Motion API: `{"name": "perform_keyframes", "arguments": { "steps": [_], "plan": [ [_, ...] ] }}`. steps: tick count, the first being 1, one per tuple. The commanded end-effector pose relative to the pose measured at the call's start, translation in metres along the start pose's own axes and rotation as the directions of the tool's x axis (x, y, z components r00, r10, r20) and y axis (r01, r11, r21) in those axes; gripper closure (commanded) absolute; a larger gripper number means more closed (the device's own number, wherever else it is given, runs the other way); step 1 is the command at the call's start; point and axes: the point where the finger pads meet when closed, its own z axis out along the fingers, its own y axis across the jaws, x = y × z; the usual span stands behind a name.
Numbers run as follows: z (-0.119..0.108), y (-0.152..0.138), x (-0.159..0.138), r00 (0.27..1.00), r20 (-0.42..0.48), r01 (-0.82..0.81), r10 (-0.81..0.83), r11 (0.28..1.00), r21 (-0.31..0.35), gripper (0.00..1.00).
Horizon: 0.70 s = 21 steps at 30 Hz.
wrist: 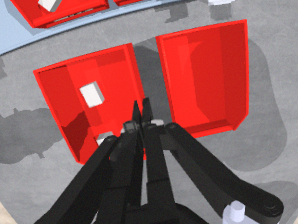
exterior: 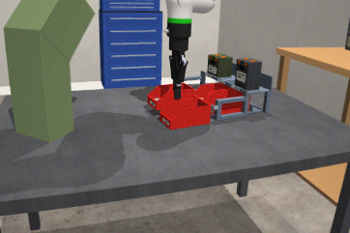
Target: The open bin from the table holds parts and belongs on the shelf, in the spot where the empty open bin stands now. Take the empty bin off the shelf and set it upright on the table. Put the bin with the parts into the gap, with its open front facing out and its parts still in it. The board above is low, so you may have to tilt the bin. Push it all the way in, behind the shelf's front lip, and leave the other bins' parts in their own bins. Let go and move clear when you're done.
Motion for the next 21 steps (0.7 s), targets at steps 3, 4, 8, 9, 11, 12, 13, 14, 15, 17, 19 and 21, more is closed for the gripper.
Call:
{"name": "perform_keyframes", "arguments": {
  "steps": [3,4,8,9,11,12,13,14,15,17,19,21],
  "plan": [
    [-0.001,0.000,0.000,1.000,-0.001,0.000,0.000,1.000,-0.001,0.90],
    [-0.001,0.000,0.000,1.000,-0.001,0.000,0.000,1.000,-0.001,0.90],
    [-0.001,0.000,0.000,1.000,-0.001,0.000,0.000,1.000,-0.001,0.90],
    [-0.001,0.000,0.000,1.000,-0.001,0.000,0.000,1.000,-0.001,0.90],
    [-0.001,0.000,0.000,1.000,-0.001,0.000,0.000,1.000,-0.001,0.90],
    [-0.001,0.000,0.000,1.000,-0.001,0.000,0.000,1.000,-0.001,0.90],
    [-0.001,0.000,0.000,1.000,-0.001,0.000,0.000,1.000,-0.001,0.90],
    [-0.001,-0.002,0.000,1.000,-0.001,0.000,0.000,1.000,-0.001,0.90],
    [-0.001,-0.004,0.000,1.000,-0.001,0.000,0.000,1.000,-0.001,0.90],
    [-0.001,-0.012,-0.001,1.000,-0.001,0.001,-0.001,1.000,-0.001,0.90],
    [0.000,-0.025,-0.002,1.000,-0.001,0.001,-0.001,1.000,-0.001,0.90],
    [0.000,-0.042,-0.003,1.000,-0.001,0.002,-0.002,1.000,-0.001,0.90]
  ]
}}
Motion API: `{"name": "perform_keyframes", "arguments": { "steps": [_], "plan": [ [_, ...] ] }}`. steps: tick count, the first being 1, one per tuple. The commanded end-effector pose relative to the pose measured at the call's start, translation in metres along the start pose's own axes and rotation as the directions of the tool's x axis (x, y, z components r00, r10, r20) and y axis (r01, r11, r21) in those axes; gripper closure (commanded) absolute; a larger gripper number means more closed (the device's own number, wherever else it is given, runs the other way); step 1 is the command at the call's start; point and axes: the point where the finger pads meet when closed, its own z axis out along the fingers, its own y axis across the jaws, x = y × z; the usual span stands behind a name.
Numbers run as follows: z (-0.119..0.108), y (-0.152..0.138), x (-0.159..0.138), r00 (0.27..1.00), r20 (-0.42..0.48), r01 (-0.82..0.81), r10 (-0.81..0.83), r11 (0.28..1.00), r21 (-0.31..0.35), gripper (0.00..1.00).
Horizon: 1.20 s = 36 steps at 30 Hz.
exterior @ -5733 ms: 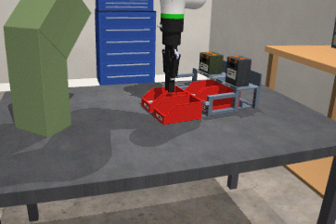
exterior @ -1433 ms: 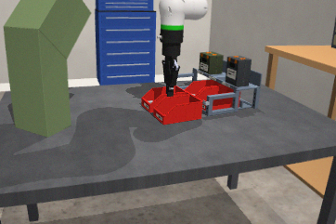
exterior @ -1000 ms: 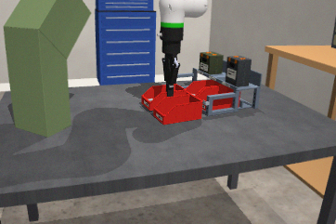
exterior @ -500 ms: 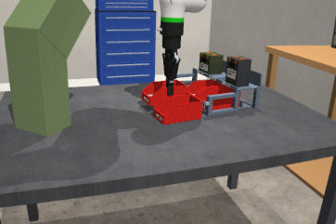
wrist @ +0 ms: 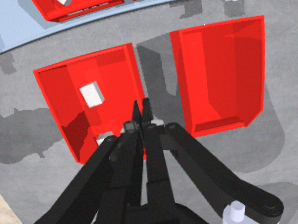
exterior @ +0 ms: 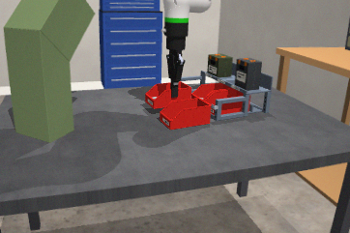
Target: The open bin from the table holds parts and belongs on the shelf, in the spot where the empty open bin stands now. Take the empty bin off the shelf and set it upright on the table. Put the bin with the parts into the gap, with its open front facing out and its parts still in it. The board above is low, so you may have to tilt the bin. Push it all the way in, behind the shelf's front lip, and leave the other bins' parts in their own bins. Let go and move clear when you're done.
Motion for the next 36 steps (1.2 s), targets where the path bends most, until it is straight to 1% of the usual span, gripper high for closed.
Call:
{"name": "perform_keyframes", "arguments": {
  "steps": [1,2,7,10,14,17,31,36],
  "plan": [
    [0.000,-0.020,-0.001,1.000,0.000,0.001,-0.001,1.000,-0.002,0.90],
    [0.000,-0.020,-0.001,1.000,0.000,0.001,-0.001,1.000,-0.002,0.90],
    [0.001,-0.066,-0.004,1.000,0.000,0.002,-0.002,1.000,-0.002,0.90],
    [0.002,-0.088,-0.006,1.000,0.000,0.003,-0.003,1.000,-0.002,0.90],
    [0.003,-0.106,-0.007,1.000,0.000,0.004,-0.004,1.000,-0.002,0.90],
    [0.003,-0.111,-0.008,1.000,0.000,0.004,-0.004,1.000,-0.002,0.90],
    [0.003,-0.111,-0.008,1.000,0.000,0.004,-0.004,1.000,-0.002,0.90],
    [0.003,-0.111,-0.003,1.000,0.000,0.004,-0.004,1.000,-0.002,0.90]
  ]
}}
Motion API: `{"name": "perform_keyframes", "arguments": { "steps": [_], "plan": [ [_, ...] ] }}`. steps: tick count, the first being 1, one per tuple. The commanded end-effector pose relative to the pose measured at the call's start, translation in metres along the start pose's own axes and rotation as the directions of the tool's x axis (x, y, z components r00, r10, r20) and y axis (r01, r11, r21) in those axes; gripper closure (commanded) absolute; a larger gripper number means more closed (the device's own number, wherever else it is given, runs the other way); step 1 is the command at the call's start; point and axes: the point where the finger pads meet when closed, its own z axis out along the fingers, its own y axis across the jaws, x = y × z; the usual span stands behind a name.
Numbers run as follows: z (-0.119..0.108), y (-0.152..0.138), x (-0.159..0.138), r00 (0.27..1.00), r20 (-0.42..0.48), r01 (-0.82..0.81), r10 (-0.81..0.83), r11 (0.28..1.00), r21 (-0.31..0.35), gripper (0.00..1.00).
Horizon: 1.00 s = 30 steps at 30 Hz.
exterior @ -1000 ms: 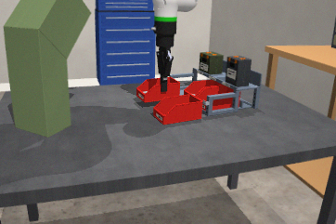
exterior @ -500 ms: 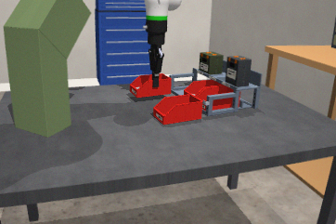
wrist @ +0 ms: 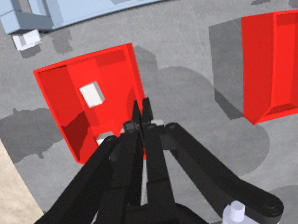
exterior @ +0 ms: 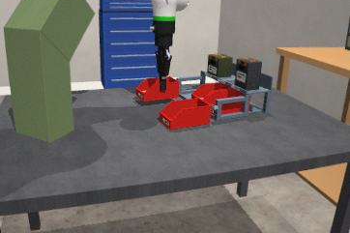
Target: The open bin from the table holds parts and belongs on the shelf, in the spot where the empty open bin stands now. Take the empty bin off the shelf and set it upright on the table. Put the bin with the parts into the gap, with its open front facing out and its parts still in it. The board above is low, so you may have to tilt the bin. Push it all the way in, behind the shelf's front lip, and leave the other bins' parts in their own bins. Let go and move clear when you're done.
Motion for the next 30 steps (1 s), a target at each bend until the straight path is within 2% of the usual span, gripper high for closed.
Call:
{"name": "perform_keyframes", "arguments": {
  "steps": [1,9,24,30],
  "plan": [
    [0.000,0.000,0.004,1.000,0.001,0.000,0.000,1.000,0.000,0.90],
    [0.000,0.000,0.035,1.000,0.001,0.000,0.000,1.000,0.000,0.90],
    [0.000,0.000,0.036,1.000,0.003,0.000,0.000,1.000,0.000,0.90],
    [-0.002,0.000,0.039,0.997,0.073,0.000,0.000,1.000,0.002,0.90]
  ]
}}
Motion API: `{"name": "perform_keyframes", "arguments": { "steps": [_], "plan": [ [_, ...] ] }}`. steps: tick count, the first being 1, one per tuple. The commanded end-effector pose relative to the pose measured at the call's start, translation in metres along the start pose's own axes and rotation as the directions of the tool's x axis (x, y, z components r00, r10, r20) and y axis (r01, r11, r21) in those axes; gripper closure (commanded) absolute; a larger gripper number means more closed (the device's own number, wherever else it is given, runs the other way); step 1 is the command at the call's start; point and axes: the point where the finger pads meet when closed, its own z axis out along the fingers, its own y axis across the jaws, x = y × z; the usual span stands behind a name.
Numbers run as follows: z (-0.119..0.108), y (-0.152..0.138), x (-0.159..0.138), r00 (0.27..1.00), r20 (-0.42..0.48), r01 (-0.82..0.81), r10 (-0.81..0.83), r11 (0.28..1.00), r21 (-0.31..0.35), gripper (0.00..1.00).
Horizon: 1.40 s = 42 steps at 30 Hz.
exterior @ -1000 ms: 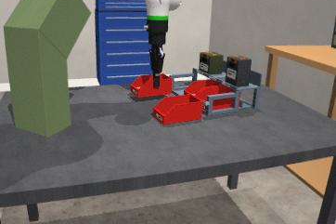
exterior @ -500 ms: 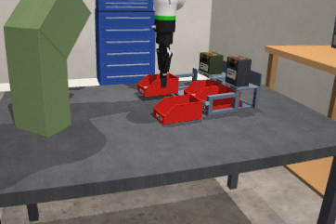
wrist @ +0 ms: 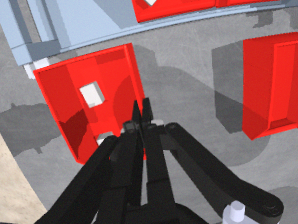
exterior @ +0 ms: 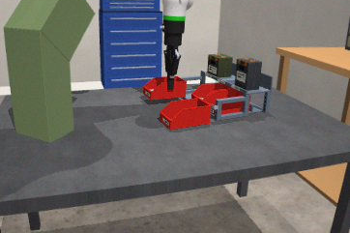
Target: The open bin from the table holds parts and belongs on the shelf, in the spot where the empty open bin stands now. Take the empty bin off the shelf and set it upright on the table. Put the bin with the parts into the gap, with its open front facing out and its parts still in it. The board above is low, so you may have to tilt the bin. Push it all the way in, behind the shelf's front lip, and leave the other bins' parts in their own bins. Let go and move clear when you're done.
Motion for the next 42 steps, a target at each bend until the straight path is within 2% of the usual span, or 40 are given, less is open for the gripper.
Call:
{"name": "perform_keyframes", "arguments": {
  "steps": [1,8,42],
  "plan": [
    [-0.0025,0.0000,0.0033,0.998,0.062,0.000,0.000,1.000,-0.001,0.90],
    [-0.0047,0.0001,0.0061,0.992,0.123,0.000,0.001,1.000,-0.001,0.90],
    [-0.0048,0.0001,0.0084,0.992,0.124,0.000,0.001,1.000,-0.001,0.90]
  ]
}}
